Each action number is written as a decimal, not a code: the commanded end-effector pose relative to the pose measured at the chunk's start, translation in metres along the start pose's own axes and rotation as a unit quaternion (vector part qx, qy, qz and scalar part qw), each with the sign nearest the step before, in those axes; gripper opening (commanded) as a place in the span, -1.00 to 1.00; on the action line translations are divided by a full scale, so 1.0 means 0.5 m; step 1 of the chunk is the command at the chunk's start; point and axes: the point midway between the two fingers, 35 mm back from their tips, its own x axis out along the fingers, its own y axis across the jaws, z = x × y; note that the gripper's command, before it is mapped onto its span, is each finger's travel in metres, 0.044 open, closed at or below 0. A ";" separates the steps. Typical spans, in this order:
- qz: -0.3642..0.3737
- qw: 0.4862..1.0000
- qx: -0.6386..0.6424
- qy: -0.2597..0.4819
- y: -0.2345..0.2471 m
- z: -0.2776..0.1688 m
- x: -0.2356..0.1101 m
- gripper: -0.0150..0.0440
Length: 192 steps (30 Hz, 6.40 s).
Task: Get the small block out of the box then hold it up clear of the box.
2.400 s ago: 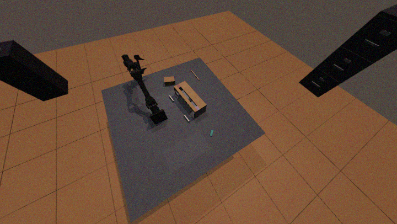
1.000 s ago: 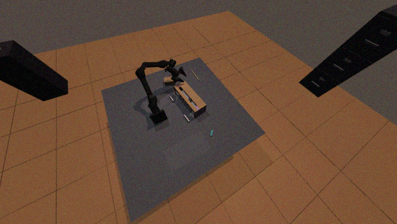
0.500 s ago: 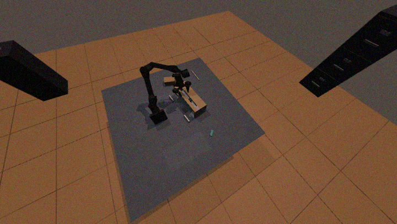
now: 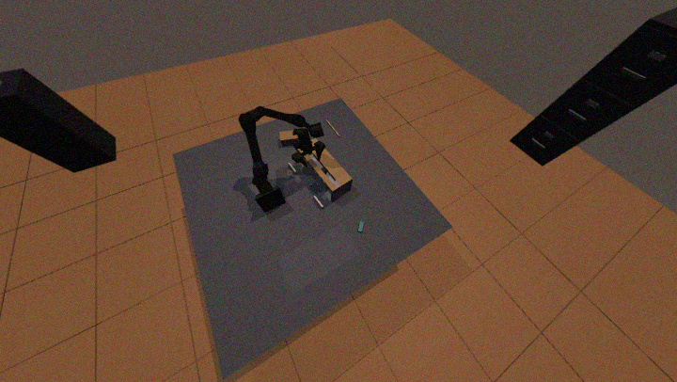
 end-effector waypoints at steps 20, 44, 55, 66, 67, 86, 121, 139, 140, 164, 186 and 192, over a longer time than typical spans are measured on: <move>0.001 1.000 0.002 -0.004 0.004 0.025 0.072 0.86; 0.001 1.000 0.002 -0.006 0.015 0.053 0.141 0.86; 0.001 1.000 0.002 -0.003 0.013 0.016 0.143 0.86; 0.001 1.000 0.001 -0.003 0.013 -0.023 0.157 0.86; 0.001 1.000 0.001 -0.003 0.013 -0.027 0.159 0.86; 0.001 1.000 0.001 -0.002 0.013 -0.094 0.183 0.86; 0.001 1.000 0.001 -0.001 0.013 -0.205 0.222 0.86; 0.003 1.000 0.005 -0.003 0.018 -0.244 0.102 0.86; 0.002 1.000 0.009 -0.004 0.019 -0.242 0.112 0.86; 0.012 0.570 0.815 -0.106 0.065 -0.328 0.107 0.47; 0.109 0.036 0.984 -0.135 0.084 -0.342 0.114 0.47; 0.141 -0.118 0.974 -0.131 0.090 -0.346 0.115 0.47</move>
